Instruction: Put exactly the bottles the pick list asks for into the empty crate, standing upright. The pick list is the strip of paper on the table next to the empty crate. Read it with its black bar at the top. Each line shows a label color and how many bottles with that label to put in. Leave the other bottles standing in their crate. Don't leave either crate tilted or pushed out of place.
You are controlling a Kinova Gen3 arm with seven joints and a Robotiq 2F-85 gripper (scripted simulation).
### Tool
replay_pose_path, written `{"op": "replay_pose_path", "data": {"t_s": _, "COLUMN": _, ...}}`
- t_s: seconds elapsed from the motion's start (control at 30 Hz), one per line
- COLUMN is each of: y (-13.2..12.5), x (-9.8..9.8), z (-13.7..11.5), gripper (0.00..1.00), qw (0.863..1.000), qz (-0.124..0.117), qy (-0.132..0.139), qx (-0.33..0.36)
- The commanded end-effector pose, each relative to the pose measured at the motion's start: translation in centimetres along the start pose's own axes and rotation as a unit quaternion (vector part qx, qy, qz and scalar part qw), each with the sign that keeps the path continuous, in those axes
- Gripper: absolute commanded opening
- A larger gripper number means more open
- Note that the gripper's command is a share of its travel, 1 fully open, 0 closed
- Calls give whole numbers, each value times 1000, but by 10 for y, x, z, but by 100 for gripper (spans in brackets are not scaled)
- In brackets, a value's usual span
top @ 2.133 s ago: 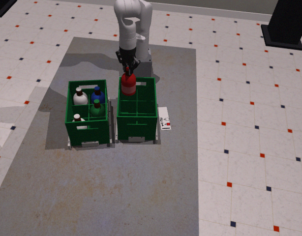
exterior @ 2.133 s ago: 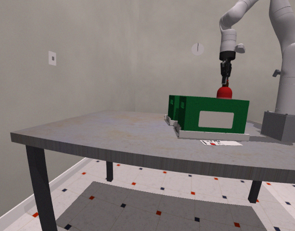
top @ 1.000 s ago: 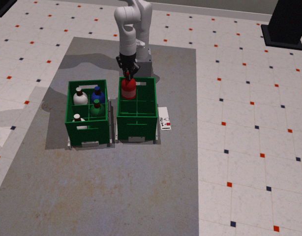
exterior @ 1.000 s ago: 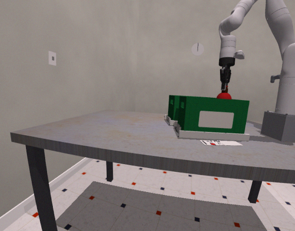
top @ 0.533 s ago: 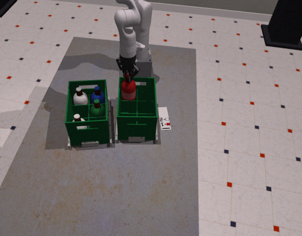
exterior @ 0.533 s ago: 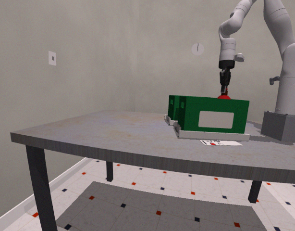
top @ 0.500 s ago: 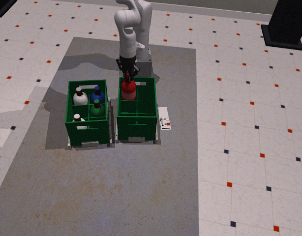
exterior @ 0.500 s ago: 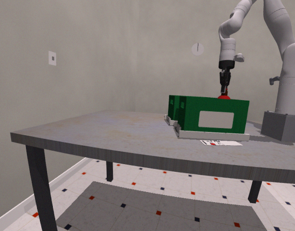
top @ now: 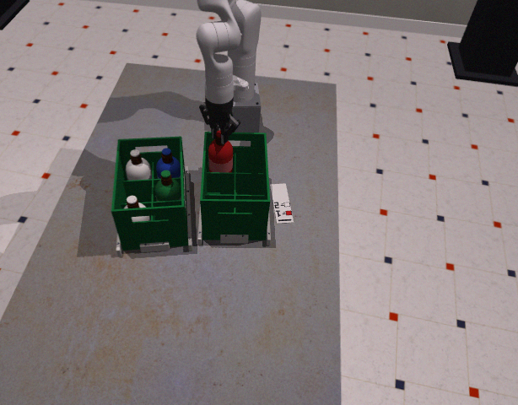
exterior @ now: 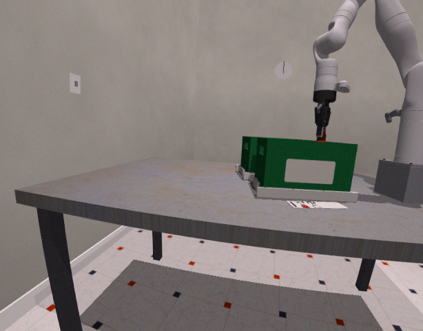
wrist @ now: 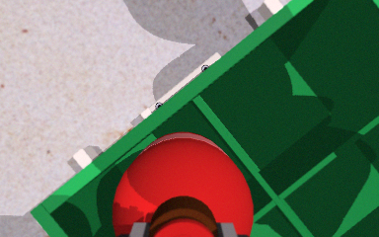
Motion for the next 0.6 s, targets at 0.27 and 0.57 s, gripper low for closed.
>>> {"op": "replay_pose_path", "data": {"t_s": 0.27, "y": 0, "x": 8, "z": 0, "gripper": 10, "qw": 1000, "qz": 0, "qy": -1, "qx": 0}}
{"op": "replay_pose_path", "data": {"t_s": 0.57, "y": 0, "x": 17, "z": 0, "gripper": 10, "qw": 1000, "qz": 0, "qy": -1, "qx": 0}}
Point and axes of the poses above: the point where the finger pads meet when closed, its own x axis out along the fingers, its own y axis across the jaws, z = x × y, the point moved 3 cm from there along -x, back along the fingers, and after that the axes turned 6 degrees about x, right-handed, at the moved point
